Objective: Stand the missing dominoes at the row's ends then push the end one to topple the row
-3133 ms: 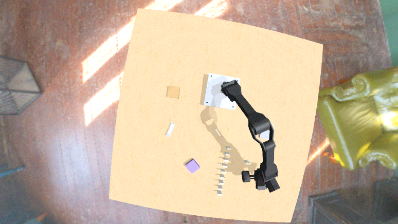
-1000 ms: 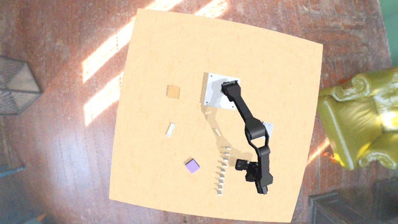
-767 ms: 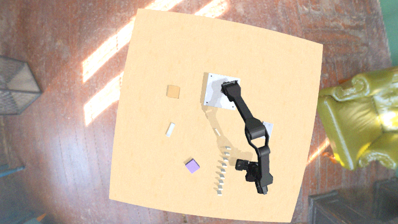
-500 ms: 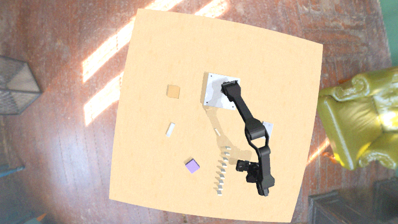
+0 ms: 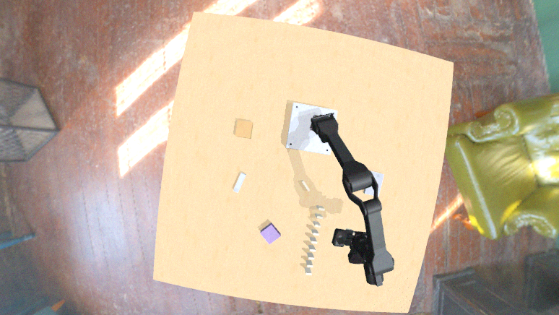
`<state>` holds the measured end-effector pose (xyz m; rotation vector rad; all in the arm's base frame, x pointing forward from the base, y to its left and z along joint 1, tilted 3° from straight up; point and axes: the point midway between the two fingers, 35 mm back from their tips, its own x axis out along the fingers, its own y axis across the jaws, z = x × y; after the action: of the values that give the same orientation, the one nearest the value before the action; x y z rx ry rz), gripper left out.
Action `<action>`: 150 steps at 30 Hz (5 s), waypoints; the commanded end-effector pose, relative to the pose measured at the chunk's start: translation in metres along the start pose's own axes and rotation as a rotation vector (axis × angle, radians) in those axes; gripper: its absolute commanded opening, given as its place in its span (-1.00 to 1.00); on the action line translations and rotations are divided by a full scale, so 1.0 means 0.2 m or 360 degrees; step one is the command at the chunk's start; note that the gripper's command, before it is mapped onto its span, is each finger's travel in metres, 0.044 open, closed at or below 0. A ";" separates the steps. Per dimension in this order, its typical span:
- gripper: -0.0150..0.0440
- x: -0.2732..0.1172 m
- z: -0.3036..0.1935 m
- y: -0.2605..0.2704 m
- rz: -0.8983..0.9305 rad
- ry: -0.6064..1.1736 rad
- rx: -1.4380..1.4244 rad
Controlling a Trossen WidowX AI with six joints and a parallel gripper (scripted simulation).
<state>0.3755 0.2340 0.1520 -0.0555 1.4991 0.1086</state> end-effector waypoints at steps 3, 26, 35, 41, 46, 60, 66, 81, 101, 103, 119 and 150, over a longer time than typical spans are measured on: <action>-0.13 -0.14 -0.14 -0.26 0.0010 -0.0028 0.0016; -0.13 0.05 -0.43 -0.57 0.0000 -0.0019 0.0015; -0.13 0.27 -0.43 -0.57 0.0000 -0.0019 0.0015; -0.13 0.42 -0.45 -0.57 0.0001 -0.0017 0.0018; -0.13 0.50 -0.47 -0.58 0.0002 -0.0015 0.0020; 0.14 0.50 -0.47 -0.58 0.0002 -0.0015 0.0020; 0.67 0.50 -0.47 -0.58 0.0002 -0.0015 0.0020; 1.00 -0.09 -0.46 -0.58 -0.0002 -0.0017 0.0019; 1.00 0.22 -0.60 -0.91 -0.0014 -0.0007 -0.1242; 1.00 0.22 -0.60 -0.91 -0.0014 -0.0007 -0.1242; 1.00 0.44 -0.60 -0.92 -0.0014 -0.0007 -0.1242; 0.38 0.62 -0.62 -0.93 -0.0014 -0.0006 -0.1242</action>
<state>0.2803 0.0412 0.0138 -0.6844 1.3774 0.6736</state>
